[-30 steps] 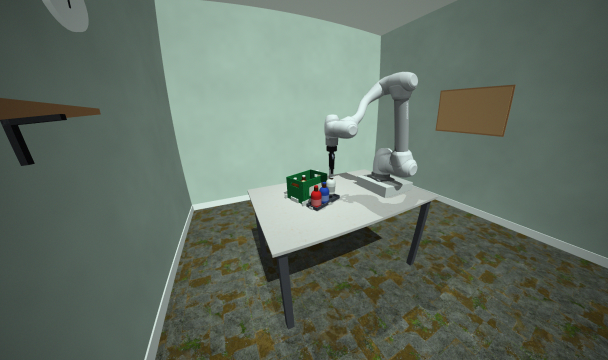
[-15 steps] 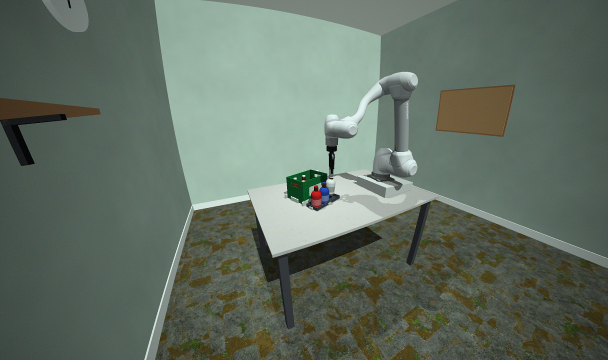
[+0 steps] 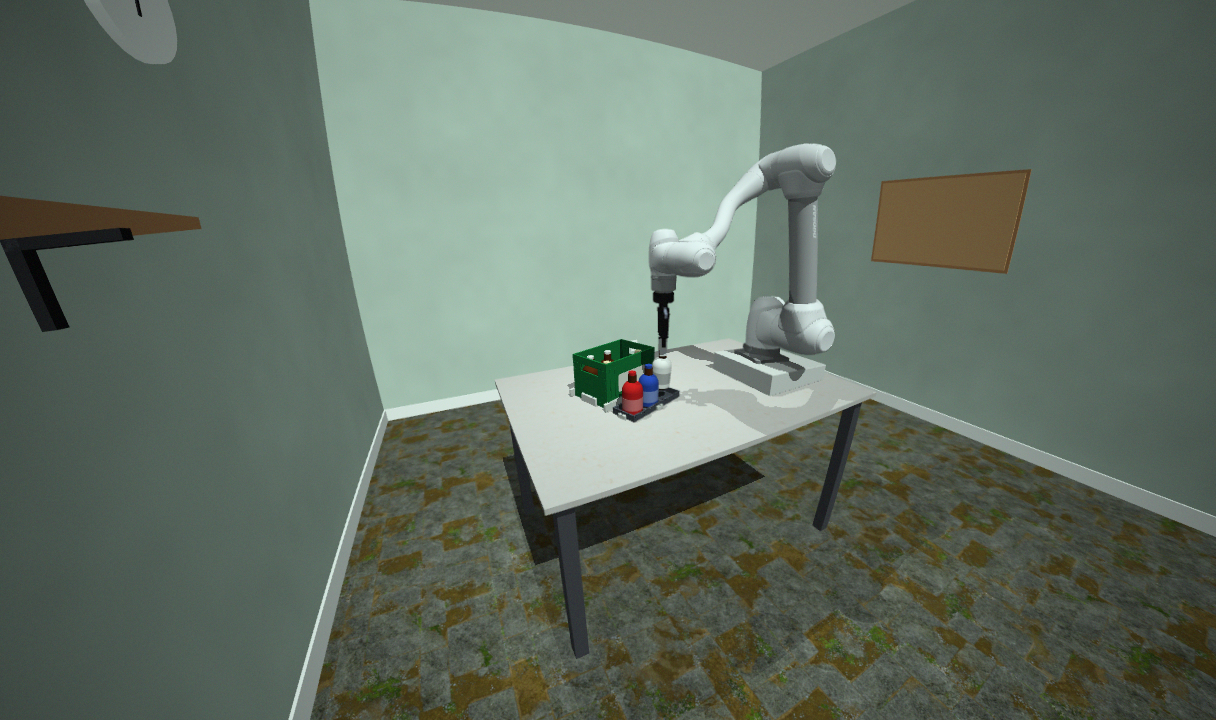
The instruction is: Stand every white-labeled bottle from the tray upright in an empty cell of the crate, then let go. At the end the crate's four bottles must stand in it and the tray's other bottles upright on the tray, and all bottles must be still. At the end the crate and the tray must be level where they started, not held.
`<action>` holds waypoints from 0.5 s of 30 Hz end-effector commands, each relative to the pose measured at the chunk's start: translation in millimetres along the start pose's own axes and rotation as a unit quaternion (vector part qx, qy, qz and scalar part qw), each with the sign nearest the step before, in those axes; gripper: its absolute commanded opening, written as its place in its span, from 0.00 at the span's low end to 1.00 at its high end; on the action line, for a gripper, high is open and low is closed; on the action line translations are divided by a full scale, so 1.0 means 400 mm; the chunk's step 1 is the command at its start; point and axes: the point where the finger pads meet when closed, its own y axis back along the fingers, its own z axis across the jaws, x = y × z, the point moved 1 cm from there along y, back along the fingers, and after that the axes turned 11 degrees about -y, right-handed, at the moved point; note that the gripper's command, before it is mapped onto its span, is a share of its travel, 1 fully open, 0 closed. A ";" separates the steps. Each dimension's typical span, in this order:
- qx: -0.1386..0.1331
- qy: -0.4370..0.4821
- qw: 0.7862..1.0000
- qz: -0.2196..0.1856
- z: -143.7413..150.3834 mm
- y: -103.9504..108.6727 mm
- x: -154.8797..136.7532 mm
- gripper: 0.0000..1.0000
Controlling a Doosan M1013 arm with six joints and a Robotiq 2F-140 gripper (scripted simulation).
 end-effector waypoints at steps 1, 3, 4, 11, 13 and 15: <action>0.000 0.000 1.000 0.000 0.000 0.001 0.000 0.00; 0.000 0.000 1.000 0.000 0.000 0.002 0.000 0.00; 0.000 0.000 1.000 0.000 0.000 0.003 0.000 0.00; 0.000 0.000 1.000 0.000 0.000 0.008 0.000 0.00; 0.000 0.000 1.000 0.000 0.000 0.012 0.000 0.00; 0.000 0.000 1.000 0.000 0.000 0.016 0.000 0.00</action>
